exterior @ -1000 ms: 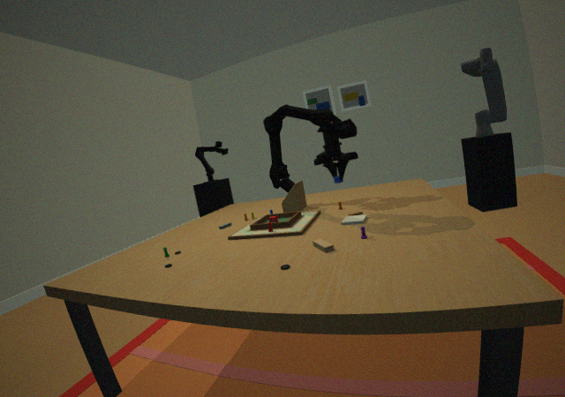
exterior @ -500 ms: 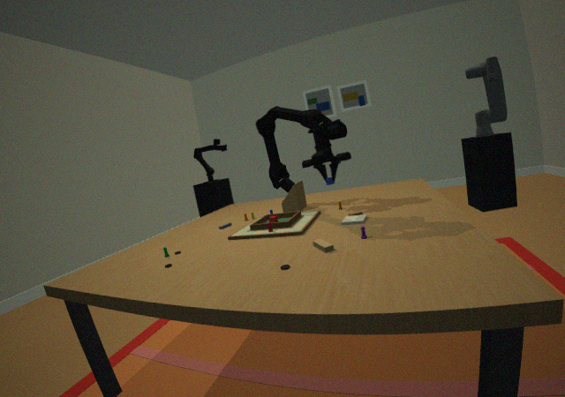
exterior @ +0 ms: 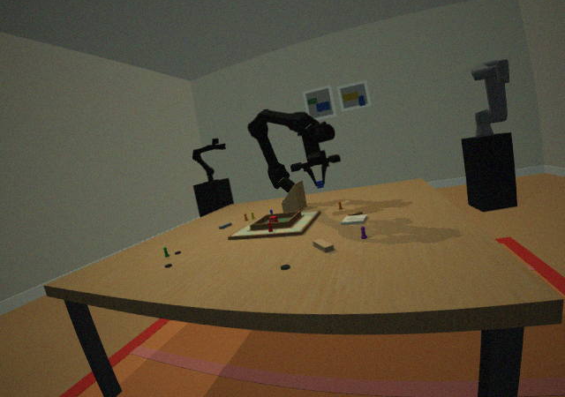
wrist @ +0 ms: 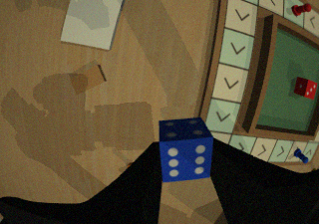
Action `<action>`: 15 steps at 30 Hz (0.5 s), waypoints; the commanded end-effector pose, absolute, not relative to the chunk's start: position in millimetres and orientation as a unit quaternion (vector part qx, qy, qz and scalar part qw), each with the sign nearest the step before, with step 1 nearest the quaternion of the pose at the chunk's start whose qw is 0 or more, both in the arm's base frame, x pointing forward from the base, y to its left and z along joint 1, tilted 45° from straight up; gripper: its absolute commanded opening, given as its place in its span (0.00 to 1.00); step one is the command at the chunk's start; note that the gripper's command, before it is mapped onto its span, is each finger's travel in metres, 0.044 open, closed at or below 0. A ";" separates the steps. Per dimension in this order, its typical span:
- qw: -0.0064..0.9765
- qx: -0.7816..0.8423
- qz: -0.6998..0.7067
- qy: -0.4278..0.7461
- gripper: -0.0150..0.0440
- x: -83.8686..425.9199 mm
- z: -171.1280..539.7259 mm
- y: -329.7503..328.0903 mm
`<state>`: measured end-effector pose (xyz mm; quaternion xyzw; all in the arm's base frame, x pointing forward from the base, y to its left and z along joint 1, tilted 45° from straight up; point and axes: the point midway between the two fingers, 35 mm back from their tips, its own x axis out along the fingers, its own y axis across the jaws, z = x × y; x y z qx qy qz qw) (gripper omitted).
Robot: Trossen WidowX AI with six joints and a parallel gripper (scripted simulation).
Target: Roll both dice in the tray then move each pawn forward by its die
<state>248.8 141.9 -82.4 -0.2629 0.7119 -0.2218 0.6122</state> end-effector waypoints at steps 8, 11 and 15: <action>0.569 -0.350 -0.117 0.735 0.25 267.6 -67.2 113.5; 0.553 -0.375 -0.087 0.739 0.25 267.7 -61.9 104.6; 0.530 -0.407 -0.046 0.742 0.25 267.4 -55.0 92.8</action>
